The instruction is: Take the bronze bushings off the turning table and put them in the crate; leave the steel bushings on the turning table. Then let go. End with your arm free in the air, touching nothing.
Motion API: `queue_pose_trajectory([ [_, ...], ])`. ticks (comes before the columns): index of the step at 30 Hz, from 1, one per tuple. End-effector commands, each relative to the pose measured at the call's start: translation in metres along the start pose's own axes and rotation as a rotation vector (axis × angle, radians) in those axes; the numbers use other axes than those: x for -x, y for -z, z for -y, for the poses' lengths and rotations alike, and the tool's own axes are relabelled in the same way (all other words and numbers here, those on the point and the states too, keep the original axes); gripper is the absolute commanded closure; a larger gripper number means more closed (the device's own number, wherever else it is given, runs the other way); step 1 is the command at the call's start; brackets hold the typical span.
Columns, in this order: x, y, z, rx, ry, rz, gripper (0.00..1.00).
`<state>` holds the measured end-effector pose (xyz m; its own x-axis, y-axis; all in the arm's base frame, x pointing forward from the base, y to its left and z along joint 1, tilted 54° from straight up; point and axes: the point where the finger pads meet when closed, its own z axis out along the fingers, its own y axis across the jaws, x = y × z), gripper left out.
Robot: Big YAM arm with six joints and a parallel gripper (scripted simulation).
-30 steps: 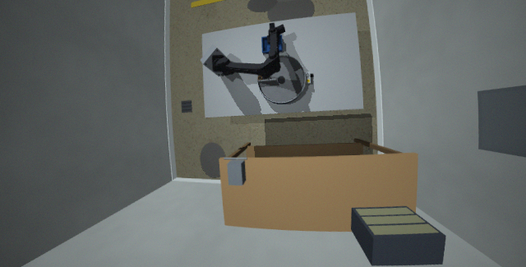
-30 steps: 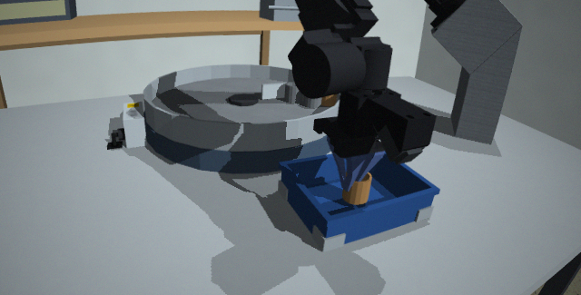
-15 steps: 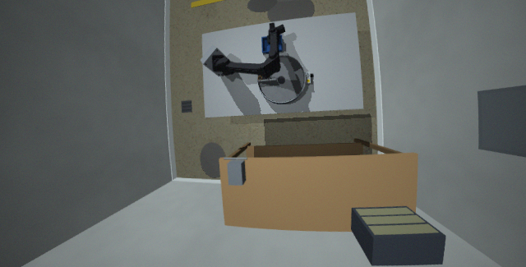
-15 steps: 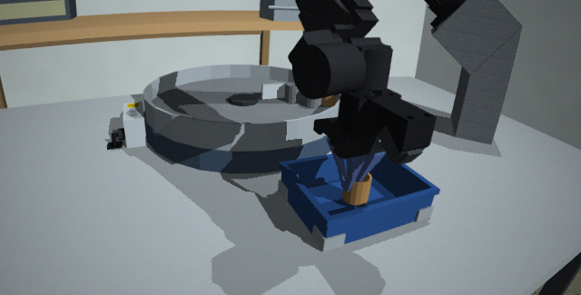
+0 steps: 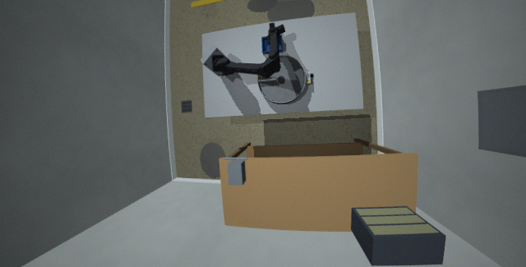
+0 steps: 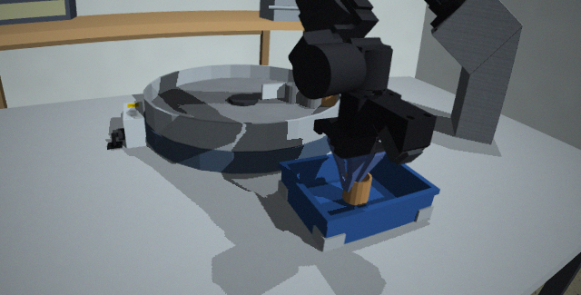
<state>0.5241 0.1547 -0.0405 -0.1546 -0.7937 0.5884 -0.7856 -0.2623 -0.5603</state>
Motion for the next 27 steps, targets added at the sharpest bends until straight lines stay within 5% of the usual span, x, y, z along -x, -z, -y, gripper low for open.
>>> queue_pose_trajectory([
  [1,0.0022,-0.0003,0.0036,-0.008,0.002,0.009,1.00],
  [27,0.0020,-0.0040,0.0007,-0.003,0.004,0.006,1.00],
])
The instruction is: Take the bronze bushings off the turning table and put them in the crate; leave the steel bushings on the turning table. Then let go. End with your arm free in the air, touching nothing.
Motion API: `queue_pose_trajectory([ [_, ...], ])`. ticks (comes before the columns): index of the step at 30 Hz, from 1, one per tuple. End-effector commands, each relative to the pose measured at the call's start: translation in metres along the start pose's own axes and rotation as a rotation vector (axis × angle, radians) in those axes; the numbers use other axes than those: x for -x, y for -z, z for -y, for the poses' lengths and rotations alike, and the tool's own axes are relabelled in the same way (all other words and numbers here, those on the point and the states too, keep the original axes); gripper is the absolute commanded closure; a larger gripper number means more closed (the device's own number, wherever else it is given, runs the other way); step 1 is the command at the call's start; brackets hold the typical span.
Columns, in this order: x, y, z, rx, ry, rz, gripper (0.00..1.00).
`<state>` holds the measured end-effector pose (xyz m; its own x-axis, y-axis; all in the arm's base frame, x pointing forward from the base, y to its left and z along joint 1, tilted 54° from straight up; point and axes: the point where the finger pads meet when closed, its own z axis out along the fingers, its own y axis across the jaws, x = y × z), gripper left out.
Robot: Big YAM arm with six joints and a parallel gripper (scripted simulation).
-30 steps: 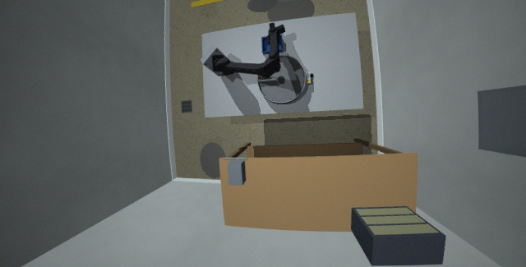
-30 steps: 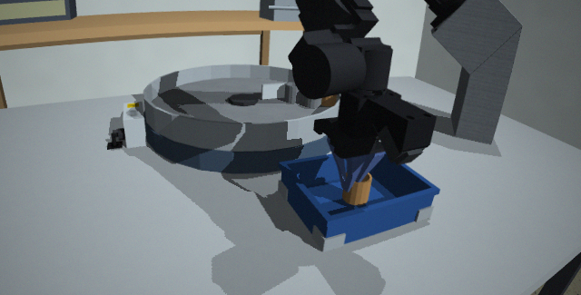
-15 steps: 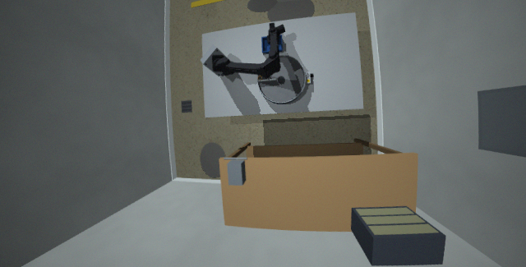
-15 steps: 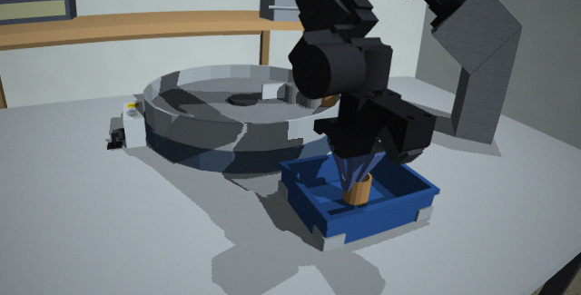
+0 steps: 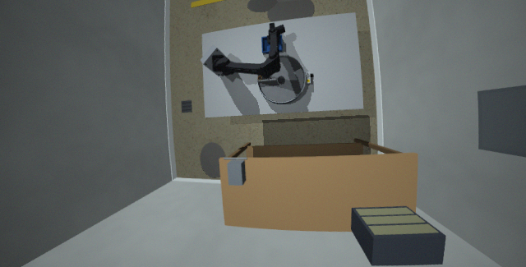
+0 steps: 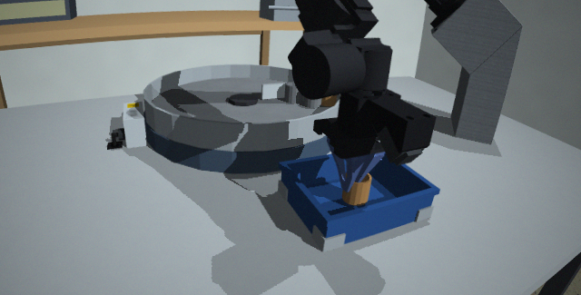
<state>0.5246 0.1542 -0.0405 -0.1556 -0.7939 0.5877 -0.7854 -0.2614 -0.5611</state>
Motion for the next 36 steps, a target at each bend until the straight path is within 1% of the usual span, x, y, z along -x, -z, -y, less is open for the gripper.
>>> queue_pose_trajectory([
  [1,0.0029,-0.0034,0.0001,-0.003,0.007,0.007,1.00],
  [9,0.0010,-0.0058,0.0006,-0.002,0.003,0.005,1.00],
  [10,0.0075,0.0003,0.0008,-0.012,0.013,0.015,1.00],
  [14,0.0026,-0.0074,-0.0013,-0.002,0.008,0.006,1.00],
  [17,0.0005,-0.0070,0.0015,-0.005,0.002,0.006,1.00],
  [21,0.0034,-0.0074,-0.0008,-0.004,0.009,0.008,1.00],
  [36,0.0021,-0.0073,0.0003,-0.005,0.006,0.008,1.00],
])
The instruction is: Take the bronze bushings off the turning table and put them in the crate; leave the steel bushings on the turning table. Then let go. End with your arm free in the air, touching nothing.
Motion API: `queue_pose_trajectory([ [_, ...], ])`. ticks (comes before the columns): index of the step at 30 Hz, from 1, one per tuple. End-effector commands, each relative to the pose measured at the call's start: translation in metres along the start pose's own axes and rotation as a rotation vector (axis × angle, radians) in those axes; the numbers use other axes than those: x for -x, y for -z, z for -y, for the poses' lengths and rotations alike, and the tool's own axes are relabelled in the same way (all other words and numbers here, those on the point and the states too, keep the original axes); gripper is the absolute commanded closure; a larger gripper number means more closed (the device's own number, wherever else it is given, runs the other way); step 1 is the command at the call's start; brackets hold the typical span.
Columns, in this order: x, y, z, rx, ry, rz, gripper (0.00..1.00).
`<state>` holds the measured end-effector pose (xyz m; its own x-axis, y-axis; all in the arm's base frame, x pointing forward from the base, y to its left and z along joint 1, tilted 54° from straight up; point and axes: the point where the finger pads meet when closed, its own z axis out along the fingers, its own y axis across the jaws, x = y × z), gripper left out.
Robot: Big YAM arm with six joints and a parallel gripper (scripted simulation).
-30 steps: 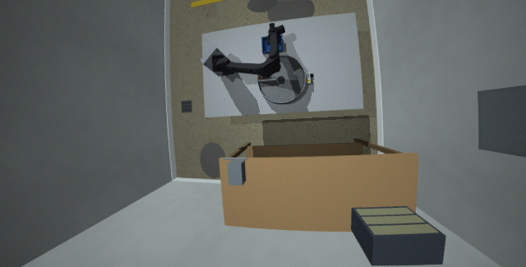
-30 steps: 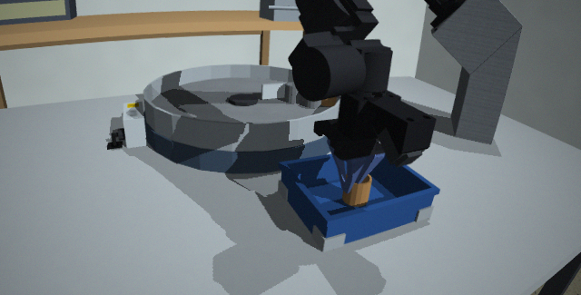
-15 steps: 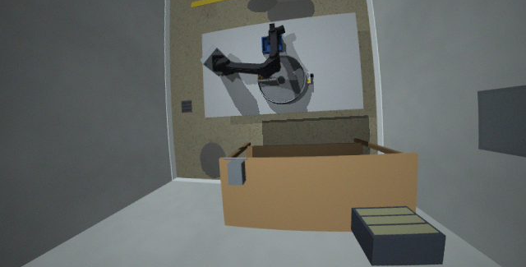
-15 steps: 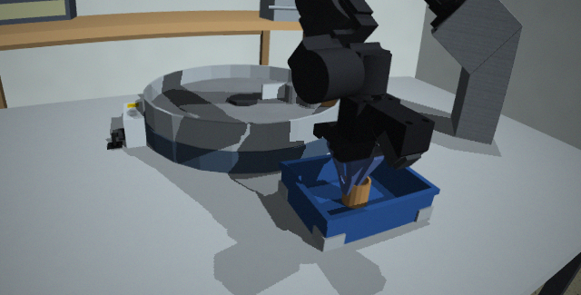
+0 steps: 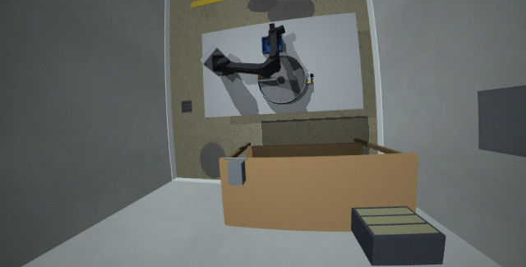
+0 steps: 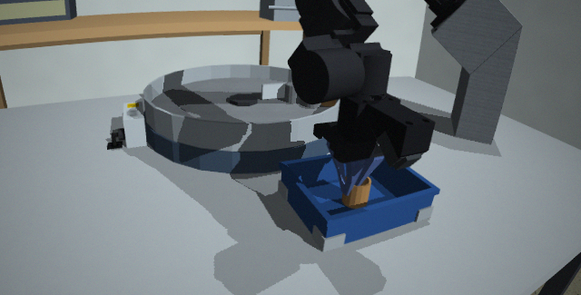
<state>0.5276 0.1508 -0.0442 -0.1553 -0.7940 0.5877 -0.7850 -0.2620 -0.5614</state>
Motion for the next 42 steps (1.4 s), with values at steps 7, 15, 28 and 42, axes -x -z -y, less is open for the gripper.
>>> queue_pose_trajectory([
  [7,0.0022,-0.0015,0.0009,-0.004,0.006,0.007,1.00],
  [15,0.0022,-0.0015,0.0009,-0.004,0.006,0.007,1.00],
  [28,0.0022,-0.0015,0.0009,-0.004,0.006,0.007,0.80],
  [42,0.0026,-0.0010,0.0009,-0.005,0.007,0.008,0.80],
])
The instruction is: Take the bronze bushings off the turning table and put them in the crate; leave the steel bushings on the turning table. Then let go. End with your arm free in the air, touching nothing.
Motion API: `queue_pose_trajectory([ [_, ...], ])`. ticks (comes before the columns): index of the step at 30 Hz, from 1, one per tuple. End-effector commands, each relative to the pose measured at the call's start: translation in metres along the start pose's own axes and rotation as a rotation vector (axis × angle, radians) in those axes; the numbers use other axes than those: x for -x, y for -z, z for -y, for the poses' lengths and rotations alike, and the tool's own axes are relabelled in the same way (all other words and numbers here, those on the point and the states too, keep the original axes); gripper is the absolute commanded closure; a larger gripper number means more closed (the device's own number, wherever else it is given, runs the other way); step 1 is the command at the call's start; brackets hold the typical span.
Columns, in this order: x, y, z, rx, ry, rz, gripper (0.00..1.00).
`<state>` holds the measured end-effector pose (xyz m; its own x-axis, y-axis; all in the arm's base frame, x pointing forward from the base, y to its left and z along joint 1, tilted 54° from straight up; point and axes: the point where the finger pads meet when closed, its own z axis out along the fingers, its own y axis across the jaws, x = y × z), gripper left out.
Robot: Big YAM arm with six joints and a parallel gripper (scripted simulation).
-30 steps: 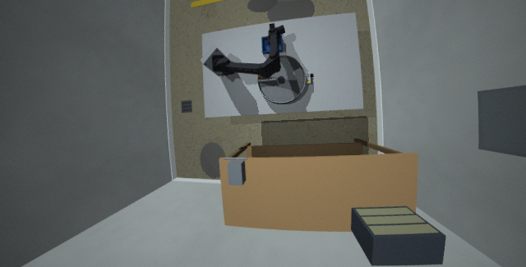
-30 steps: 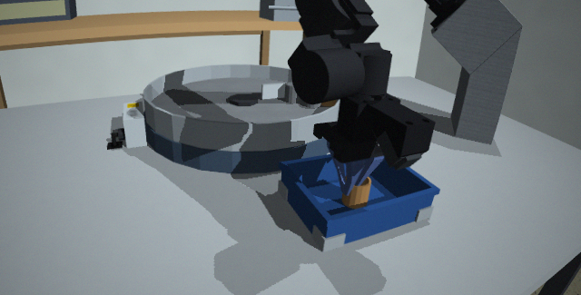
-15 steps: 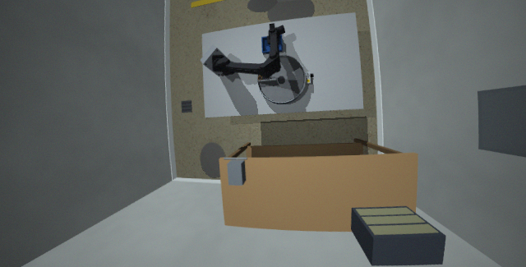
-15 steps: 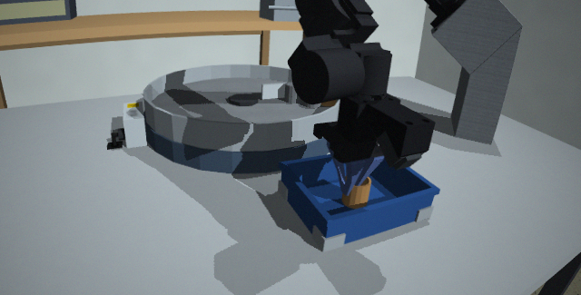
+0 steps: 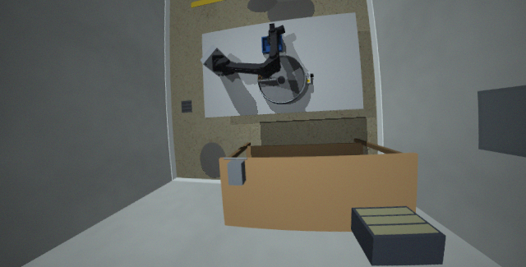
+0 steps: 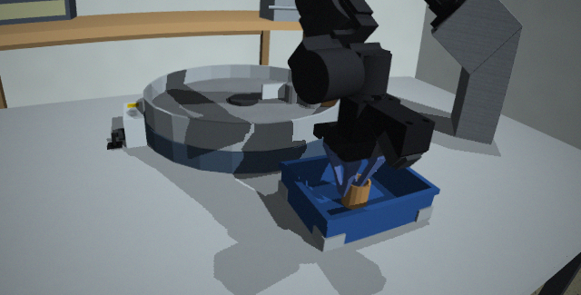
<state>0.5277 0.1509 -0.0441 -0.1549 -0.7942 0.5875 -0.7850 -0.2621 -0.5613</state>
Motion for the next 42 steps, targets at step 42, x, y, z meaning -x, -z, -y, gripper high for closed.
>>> queue_pose_trajectory([
  [42,0.006,0.084,0.010,-0.030,-0.006,0.024,0.80],
])
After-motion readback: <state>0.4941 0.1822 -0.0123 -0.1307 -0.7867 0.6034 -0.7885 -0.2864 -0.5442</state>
